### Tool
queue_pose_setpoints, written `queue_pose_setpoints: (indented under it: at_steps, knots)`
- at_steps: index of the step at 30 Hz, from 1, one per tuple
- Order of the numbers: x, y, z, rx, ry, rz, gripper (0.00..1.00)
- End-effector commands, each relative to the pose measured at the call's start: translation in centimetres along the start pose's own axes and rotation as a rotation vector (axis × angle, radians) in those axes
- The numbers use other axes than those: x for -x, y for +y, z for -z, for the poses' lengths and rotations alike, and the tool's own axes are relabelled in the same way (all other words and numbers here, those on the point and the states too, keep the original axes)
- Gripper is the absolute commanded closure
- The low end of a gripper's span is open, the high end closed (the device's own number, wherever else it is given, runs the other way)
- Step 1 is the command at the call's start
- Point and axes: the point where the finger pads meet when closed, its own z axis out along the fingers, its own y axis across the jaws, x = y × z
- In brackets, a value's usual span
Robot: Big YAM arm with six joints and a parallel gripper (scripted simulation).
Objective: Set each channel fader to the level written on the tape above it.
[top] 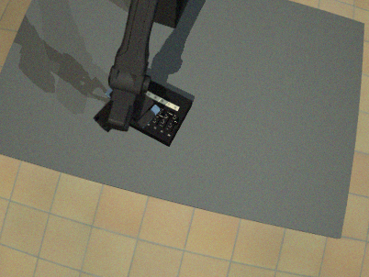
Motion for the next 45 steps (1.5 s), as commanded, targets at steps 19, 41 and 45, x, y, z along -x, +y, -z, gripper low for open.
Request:
queue_pose_setpoints:
  at_steps: [19,41,45]
  knots:
    - [2.16,1.38,2.1,0.059,-0.074,0.25,1.0]
    - [2.2,1.42,2.08,0.06,-0.076,0.247,1.0]
    - [2.28,1.51,2.01,0.062,-0.08,0.248,1.0]
